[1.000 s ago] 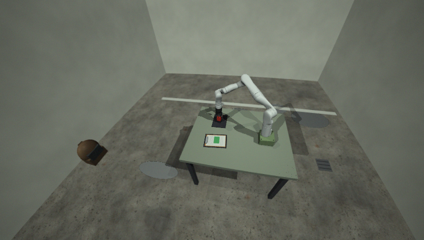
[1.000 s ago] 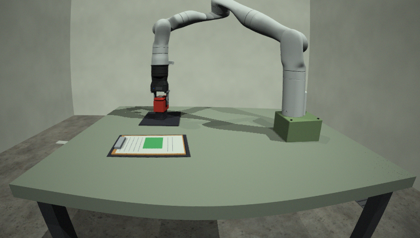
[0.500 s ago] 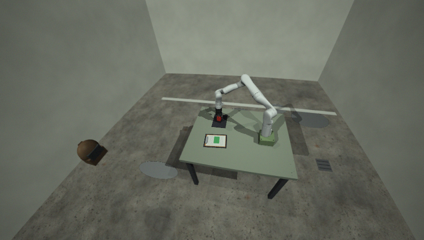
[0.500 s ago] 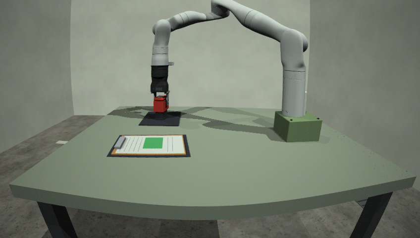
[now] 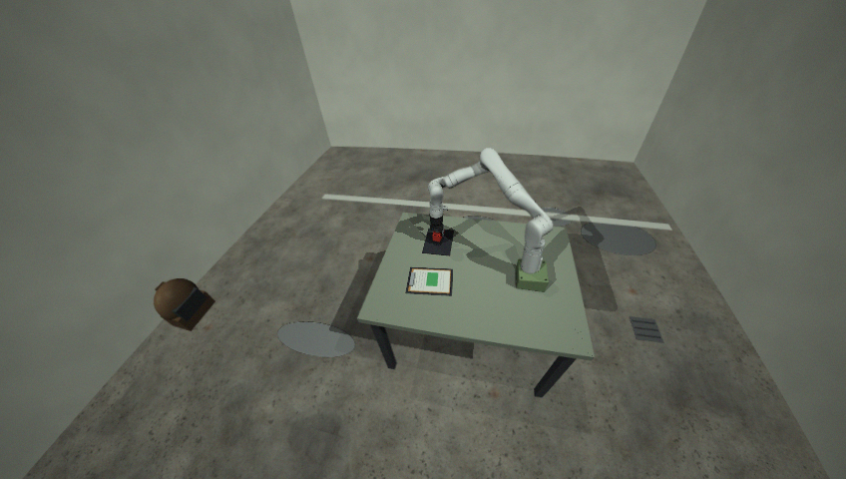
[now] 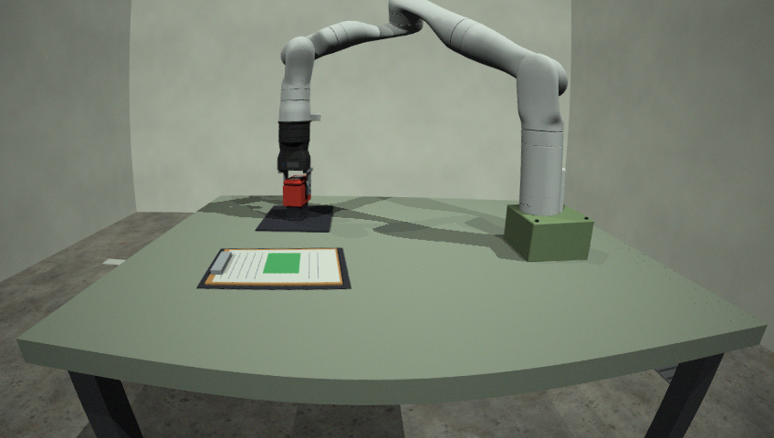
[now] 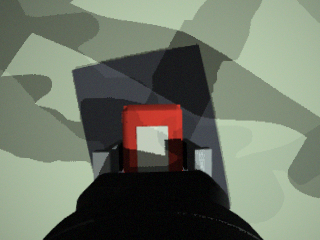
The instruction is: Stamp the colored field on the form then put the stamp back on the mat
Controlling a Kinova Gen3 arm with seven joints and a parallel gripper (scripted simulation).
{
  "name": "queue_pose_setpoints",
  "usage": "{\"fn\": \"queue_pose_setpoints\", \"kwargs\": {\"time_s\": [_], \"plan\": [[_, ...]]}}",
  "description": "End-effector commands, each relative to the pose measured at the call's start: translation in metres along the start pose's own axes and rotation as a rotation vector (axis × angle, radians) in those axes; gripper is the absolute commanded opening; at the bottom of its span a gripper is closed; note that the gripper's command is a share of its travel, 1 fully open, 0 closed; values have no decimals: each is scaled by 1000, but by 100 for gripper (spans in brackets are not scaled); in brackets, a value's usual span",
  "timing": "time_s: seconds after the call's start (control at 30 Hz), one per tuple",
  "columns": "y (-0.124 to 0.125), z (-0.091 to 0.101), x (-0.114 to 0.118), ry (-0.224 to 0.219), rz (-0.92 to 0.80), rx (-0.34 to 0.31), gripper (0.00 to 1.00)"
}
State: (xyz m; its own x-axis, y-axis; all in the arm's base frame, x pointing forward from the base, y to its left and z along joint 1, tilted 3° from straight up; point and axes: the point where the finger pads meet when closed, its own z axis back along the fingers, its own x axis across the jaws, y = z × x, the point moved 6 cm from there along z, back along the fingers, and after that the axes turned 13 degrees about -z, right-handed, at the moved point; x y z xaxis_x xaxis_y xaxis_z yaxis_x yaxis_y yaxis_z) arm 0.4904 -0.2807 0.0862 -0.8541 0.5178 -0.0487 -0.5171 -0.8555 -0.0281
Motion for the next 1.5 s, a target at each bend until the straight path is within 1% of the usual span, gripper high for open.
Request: {"fn": "queue_pose_setpoints", "kwargs": {"time_s": [0.0,1.47], "plan": [[0,1,0,2,0,0,100],[0,-5,0,2,0,0,100]]}}
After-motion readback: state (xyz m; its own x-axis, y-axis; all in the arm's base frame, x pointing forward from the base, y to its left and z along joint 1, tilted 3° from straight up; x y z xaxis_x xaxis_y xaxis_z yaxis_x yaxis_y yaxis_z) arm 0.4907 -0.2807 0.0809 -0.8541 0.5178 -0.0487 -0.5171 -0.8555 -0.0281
